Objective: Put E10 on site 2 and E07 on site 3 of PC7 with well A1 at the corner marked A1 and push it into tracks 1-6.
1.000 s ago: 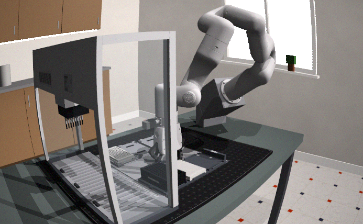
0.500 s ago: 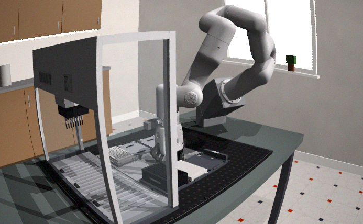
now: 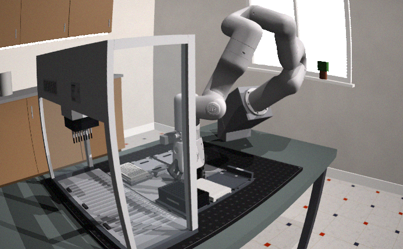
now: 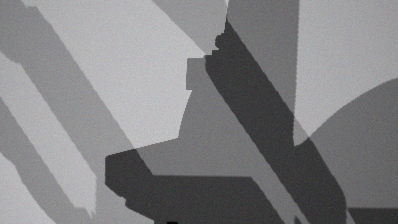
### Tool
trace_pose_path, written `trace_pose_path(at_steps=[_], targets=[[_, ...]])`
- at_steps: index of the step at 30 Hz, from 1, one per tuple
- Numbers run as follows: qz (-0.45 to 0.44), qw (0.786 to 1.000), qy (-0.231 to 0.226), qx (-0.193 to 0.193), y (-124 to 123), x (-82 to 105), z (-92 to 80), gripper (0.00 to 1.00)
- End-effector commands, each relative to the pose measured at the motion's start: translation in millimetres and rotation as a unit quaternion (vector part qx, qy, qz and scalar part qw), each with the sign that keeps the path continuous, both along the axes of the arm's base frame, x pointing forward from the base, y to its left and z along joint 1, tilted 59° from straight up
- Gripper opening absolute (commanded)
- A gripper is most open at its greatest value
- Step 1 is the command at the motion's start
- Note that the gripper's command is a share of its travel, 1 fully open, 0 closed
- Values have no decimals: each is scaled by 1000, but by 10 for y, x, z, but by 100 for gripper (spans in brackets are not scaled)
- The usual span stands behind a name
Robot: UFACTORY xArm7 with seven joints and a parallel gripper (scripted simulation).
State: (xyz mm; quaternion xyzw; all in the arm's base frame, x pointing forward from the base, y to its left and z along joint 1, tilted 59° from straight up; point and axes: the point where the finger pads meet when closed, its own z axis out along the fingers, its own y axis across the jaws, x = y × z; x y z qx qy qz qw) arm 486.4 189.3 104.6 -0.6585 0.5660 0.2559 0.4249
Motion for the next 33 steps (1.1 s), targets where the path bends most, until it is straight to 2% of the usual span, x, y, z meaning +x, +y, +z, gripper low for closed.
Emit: trace_pose_path(at_steps=[1, 33], targets=[[-2, 1000, -1, 0, -13, 11, 2, 100], [-2, 1000, -1, 0, -66, 34, -79, 100]])
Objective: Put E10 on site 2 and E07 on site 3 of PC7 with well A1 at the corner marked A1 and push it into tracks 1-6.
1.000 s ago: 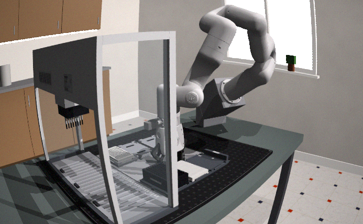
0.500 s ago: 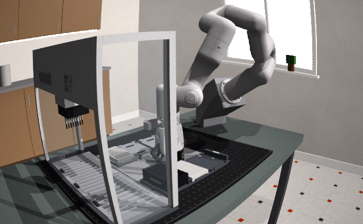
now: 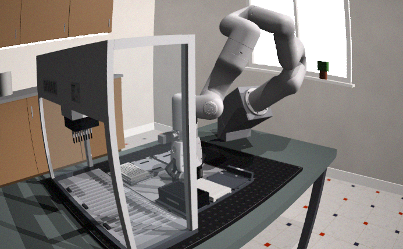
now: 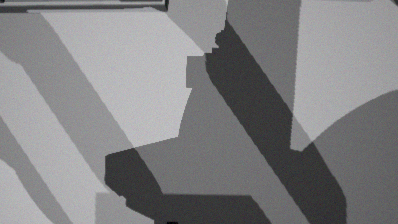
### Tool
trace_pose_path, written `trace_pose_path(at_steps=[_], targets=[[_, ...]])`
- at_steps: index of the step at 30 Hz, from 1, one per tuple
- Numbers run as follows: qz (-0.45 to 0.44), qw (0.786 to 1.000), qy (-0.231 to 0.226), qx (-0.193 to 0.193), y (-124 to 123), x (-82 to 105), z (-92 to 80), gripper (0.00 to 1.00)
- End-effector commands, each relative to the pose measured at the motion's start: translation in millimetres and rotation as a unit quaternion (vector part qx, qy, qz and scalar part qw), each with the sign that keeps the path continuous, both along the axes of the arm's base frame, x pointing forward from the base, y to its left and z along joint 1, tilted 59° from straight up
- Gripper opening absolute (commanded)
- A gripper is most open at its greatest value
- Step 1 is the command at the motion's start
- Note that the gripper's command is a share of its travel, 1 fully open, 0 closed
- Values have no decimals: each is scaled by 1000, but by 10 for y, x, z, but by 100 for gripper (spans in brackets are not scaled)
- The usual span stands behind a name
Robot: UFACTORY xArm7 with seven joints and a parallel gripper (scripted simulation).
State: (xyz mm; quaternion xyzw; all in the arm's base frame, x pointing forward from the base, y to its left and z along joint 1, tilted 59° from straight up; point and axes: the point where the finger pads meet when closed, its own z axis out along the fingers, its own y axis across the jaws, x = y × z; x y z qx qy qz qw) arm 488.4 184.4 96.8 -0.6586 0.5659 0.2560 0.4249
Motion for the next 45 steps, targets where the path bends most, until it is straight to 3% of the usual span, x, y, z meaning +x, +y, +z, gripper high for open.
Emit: trace_pose_path(at_steps=[1, 45], targets=[[-2, 1000, -1, 0, -17, 13, -1, 100], [-2, 1000, -1, 0, -556, -78, 320, 100]])
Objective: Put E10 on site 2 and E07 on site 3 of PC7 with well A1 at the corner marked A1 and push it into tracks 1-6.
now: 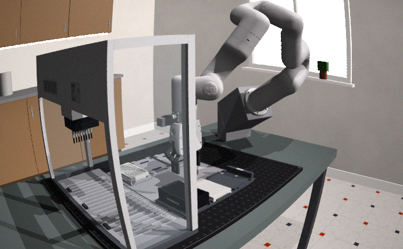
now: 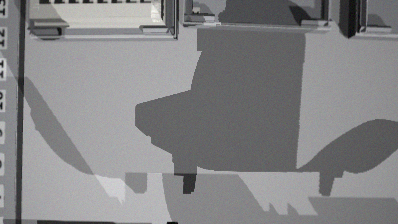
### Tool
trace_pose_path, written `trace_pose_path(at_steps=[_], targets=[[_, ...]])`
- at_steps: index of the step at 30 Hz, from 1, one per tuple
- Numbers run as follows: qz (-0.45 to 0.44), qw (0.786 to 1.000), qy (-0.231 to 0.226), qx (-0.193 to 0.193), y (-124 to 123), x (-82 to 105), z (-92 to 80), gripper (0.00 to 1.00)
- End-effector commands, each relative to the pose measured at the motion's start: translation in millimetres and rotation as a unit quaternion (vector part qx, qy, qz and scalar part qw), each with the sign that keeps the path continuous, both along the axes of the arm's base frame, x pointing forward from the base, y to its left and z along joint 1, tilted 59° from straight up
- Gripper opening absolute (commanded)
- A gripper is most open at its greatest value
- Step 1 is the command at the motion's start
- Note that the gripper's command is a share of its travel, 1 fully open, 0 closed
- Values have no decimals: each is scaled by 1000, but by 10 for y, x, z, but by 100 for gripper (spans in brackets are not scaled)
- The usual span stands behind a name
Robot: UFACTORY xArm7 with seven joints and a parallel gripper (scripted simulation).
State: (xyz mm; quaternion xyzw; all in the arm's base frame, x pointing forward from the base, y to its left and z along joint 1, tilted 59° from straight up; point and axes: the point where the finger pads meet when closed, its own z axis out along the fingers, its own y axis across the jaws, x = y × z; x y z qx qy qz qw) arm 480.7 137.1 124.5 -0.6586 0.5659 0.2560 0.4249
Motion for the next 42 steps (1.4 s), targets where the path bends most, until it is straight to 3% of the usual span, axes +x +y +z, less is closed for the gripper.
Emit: trace_pose_path(at_steps=[1, 42], targets=[[-2, 1000, -1, 0, -96, -4, 52, 100], [-2, 1000, -1, 0, -520, -76, 305, 100]])
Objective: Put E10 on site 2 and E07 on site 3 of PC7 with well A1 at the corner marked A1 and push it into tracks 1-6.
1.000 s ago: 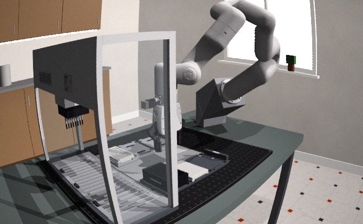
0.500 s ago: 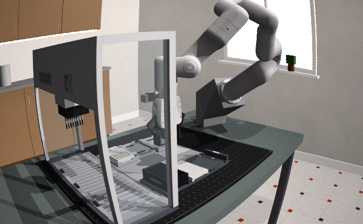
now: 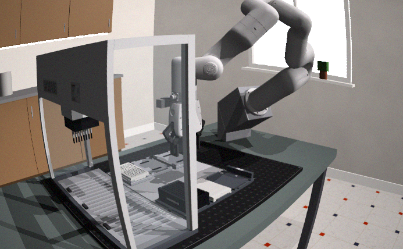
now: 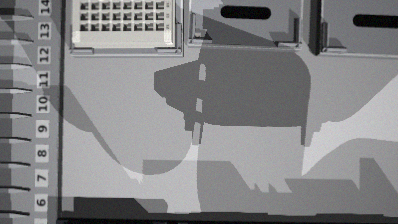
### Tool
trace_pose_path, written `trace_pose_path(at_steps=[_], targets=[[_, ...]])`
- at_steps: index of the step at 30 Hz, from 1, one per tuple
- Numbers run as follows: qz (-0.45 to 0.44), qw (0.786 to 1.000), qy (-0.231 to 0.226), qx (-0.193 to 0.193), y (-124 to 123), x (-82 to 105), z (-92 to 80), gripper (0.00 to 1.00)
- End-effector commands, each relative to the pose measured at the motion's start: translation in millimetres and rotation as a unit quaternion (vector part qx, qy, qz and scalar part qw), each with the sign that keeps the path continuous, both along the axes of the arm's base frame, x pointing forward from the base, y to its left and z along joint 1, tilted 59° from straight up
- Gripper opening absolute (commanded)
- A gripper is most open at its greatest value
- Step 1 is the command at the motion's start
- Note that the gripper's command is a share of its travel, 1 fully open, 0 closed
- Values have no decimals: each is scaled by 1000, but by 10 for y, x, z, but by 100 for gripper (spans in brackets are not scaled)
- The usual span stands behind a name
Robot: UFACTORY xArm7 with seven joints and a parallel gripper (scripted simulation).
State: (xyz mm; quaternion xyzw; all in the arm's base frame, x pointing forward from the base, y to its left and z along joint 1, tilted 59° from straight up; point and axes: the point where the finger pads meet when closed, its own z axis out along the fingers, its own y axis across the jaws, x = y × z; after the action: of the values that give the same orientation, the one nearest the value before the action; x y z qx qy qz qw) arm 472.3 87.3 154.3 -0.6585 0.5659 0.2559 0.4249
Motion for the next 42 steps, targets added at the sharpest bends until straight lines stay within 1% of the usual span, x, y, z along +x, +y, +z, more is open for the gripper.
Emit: trace_pose_path(at_steps=[1, 5, 14, 16, 31, 33, 42], targets=[[-2, 1000, -1, 0, -23, 8, 7, 100], [-2, 1000, -1, 0, -23, 8, 8, 100], [-2, 1000, -1, 0, 215, -94, 377, 100], [-2, 1000, -1, 0, 215, -94, 377, 100], [-2, 1000, -1, 0, 613, -265, 993, 100], [-2, 1000, -1, 0, 613, -265, 993, 100], [-2, 1000, -1, 1, 851, -368, 1363, 100]])
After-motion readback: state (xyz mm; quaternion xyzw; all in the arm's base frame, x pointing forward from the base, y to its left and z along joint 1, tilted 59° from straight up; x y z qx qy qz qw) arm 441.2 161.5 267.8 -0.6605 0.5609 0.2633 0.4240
